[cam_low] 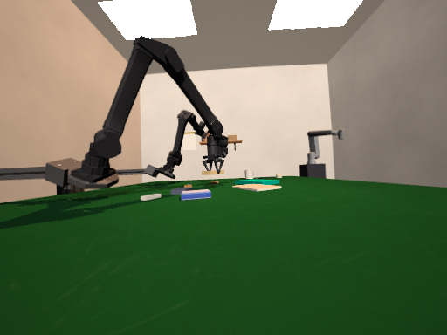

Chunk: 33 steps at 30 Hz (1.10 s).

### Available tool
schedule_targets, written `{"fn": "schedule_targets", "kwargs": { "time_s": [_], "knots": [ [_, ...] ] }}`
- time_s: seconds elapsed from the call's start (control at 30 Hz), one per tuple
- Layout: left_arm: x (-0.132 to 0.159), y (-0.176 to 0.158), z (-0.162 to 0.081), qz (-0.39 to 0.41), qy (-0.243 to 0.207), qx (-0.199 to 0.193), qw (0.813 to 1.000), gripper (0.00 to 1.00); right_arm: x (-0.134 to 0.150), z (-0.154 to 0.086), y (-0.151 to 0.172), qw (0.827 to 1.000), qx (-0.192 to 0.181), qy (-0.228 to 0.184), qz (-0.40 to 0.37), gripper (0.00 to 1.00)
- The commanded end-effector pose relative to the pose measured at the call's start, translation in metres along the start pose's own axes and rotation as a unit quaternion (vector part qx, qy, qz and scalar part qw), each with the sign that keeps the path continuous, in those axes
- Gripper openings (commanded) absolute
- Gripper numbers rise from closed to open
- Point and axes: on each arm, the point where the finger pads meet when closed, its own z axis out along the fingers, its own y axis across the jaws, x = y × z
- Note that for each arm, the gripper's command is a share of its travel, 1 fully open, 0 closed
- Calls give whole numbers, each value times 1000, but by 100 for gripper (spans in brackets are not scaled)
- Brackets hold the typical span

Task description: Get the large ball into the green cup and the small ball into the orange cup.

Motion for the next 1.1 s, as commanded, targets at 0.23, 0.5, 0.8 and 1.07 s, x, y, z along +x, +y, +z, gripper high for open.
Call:
{"fn": "schedule_targets", "kwargs": {
  "time_s": [0.23, 0.5, 0.8, 1.07],
  "knots": [
    [-10, 6, -5, -2, -17, -6, 1000, 100, -4, -3, -12, 1000, 4, -11, 13, 70],
    [-10, 6, -5, -2, -17, -6, 1000, 100, -2, -2, -11, 1000, 4, -10, 12, 70],
    [-10, 6, -5, -2, -17, -6, 1000, 100, -2, -1, -10, 1000, 4, -9, 11, 70],
    [-10, 6, -5, -2, -17, -6, 1000, 100, -2, -1, -10, 1000, 4, -9, 11, 70]
  ]
}}
